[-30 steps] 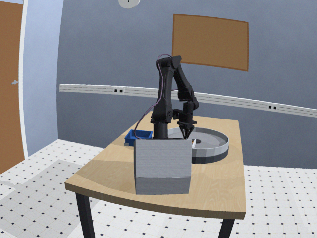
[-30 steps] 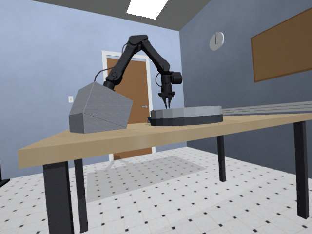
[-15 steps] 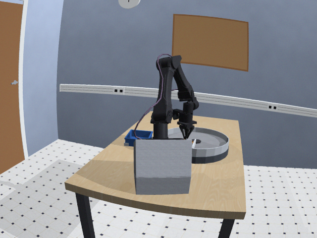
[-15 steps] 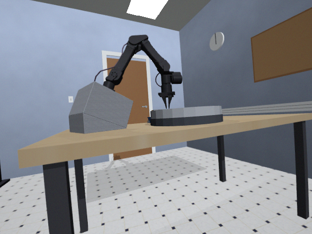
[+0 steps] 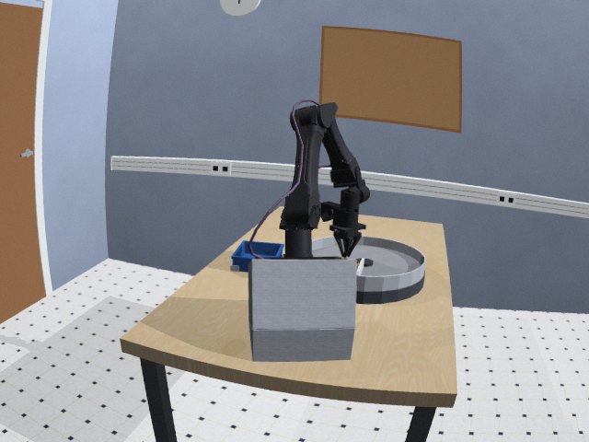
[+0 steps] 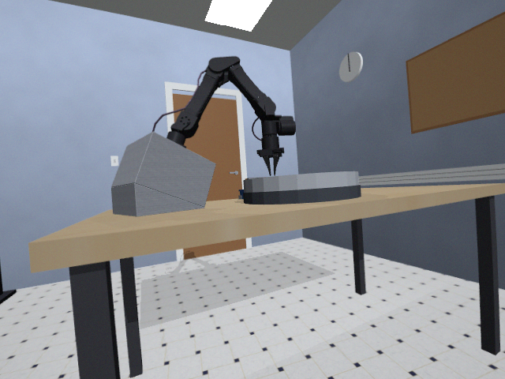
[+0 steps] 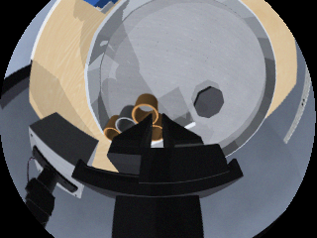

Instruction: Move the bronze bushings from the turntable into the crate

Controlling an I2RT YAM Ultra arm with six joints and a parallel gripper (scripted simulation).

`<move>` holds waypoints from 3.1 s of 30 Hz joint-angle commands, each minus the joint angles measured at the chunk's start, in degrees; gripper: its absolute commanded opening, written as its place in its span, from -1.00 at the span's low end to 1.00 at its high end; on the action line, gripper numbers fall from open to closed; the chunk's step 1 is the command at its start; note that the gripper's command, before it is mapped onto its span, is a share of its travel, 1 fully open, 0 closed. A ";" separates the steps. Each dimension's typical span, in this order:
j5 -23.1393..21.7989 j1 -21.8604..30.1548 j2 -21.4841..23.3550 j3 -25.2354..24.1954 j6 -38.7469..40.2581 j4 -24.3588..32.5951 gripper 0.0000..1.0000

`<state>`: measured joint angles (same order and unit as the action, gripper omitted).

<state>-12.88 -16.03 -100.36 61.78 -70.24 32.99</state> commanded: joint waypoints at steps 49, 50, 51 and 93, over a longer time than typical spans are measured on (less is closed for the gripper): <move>-0.12 -0.39 0.65 0.05 -0.02 -0.77 -0.70; -0.12 -0.39 0.65 0.05 -0.02 -0.77 -0.70; -0.12 -0.39 0.65 0.05 -0.02 -0.77 -0.70; -0.16 -0.54 0.64 0.90 -0.12 0.51 -0.70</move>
<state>-12.88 -16.03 -100.36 60.88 -70.24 32.49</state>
